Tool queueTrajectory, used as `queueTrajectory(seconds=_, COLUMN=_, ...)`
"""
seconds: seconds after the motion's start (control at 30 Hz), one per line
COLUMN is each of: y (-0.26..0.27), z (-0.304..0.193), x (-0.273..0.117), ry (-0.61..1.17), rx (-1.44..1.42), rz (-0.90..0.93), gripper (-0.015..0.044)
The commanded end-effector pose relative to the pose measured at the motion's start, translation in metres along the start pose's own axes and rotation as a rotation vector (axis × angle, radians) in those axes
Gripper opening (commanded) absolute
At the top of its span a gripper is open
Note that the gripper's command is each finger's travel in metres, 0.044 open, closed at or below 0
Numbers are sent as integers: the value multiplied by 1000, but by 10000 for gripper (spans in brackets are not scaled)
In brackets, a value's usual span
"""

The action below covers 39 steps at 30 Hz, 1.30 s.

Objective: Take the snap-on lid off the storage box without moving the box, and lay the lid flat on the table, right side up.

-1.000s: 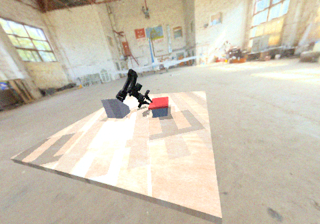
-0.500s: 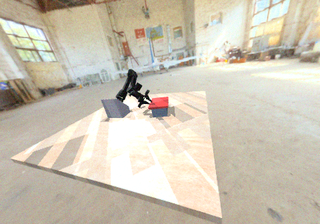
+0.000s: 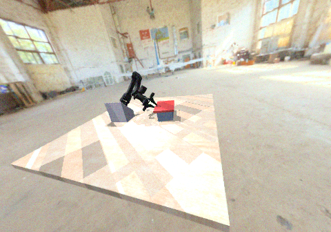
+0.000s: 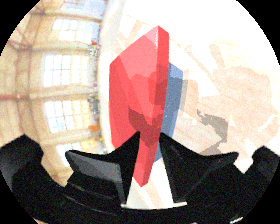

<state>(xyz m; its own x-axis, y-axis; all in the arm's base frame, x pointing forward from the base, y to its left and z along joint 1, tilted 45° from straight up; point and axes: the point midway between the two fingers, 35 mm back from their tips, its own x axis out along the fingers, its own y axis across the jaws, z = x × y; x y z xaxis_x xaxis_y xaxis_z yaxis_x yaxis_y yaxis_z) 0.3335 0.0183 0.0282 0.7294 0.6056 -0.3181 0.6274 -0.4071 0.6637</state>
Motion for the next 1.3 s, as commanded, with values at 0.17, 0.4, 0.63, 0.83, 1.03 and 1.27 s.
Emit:
queueTrajectory(seconds=0.17, y=3, z=0, x=-3, ry=2, rx=-5, rz=5, gripper=0)
queueTrajectory(seconds=0.4, y=4, z=0, x=-4, ry=2, rx=-5, rz=5, gripper=0)
queueTrajectory(seconds=0.63, y=6, z=0, x=-5, ry=2, rx=-5, rz=5, gripper=0)
queueTrajectory(seconds=0.83, y=7, z=1, x=-6, ry=2, rx=-5, rz=5, gripper=0)
queueTrajectory(seconds=1.03, y=6, z=1, x=-5, ry=0, rx=-1, rz=6, gripper=0)
queueTrajectory(seconds=1.27, y=7, z=1, x=-4, ry=0, rx=-1, rz=6, gripper=0)
